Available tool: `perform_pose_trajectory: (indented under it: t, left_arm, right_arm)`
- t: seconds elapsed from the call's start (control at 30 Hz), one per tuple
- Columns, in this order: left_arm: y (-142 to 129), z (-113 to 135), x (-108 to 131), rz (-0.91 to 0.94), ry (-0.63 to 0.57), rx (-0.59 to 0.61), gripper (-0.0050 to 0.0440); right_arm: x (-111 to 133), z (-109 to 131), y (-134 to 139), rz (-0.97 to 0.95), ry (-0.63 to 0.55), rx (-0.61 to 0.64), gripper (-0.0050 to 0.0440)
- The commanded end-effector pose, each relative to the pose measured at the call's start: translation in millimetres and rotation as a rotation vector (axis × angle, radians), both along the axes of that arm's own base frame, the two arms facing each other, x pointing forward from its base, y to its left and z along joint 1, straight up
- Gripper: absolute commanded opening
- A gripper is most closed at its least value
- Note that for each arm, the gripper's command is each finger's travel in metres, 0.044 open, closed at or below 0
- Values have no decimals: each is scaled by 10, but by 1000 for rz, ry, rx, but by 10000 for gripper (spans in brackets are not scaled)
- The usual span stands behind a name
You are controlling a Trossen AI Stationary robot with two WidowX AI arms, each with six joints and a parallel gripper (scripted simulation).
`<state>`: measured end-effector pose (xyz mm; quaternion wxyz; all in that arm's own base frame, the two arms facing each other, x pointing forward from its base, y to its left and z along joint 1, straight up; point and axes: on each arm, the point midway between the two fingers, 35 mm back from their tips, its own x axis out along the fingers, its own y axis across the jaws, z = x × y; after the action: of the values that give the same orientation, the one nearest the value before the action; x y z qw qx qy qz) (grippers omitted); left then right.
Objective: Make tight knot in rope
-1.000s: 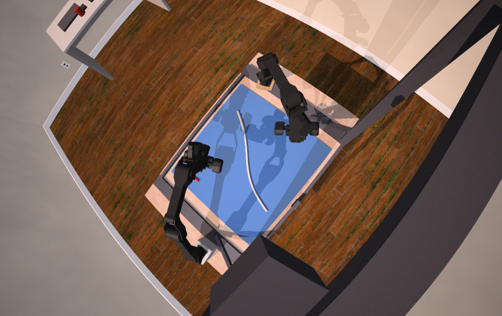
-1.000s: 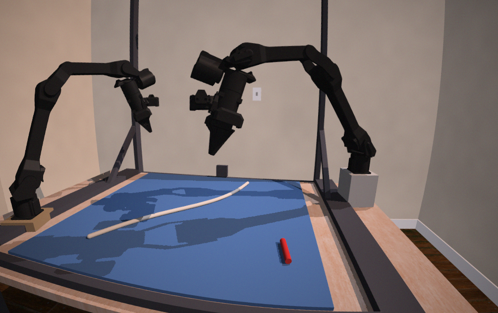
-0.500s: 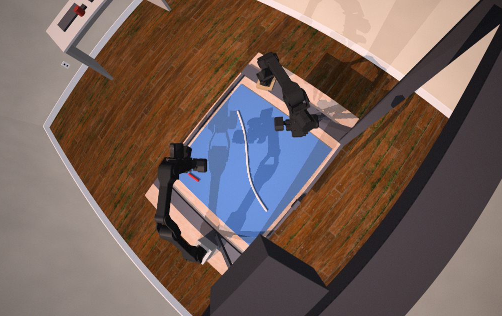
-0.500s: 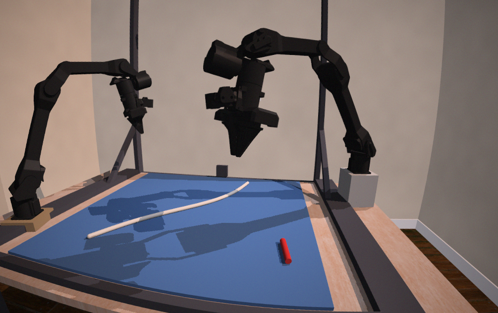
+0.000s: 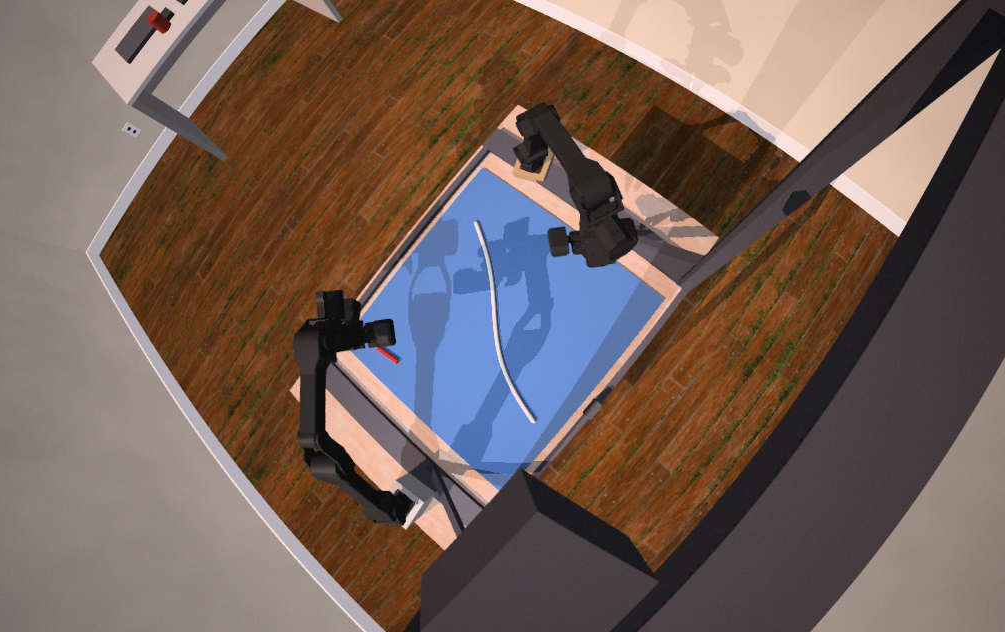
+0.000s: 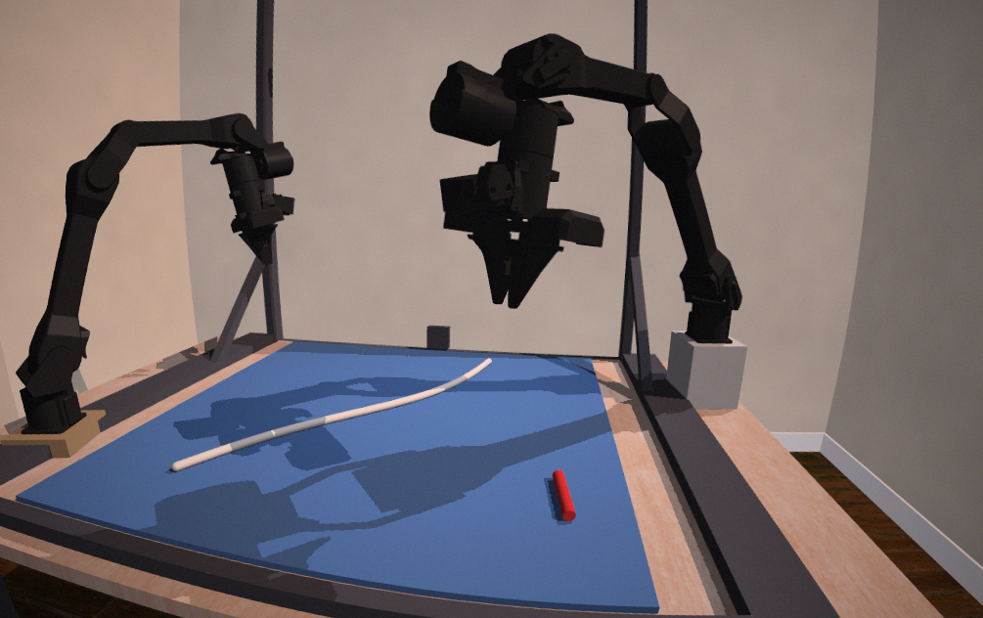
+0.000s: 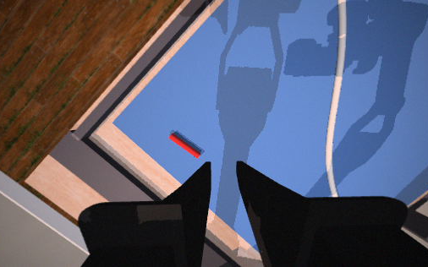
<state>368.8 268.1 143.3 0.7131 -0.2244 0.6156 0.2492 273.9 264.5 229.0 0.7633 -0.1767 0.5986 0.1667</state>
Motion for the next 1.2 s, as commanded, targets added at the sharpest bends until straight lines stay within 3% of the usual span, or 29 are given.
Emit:
perform_pose_trajectory:
  t: [0.0,0.3,1.17]
  left_arm:
    - [59,235,-75,41,-42,13,100]
    - [118,257,-209,95,-30,-15,100]
    - [145,269,-278,122,-24,-29,100]
  right_arm:
    - [-45,98,-32,20,-13,0,100]
    - [-103,100,-71,47,2,-31,100]
    - [-132,101,-91,61,10,-46,100]
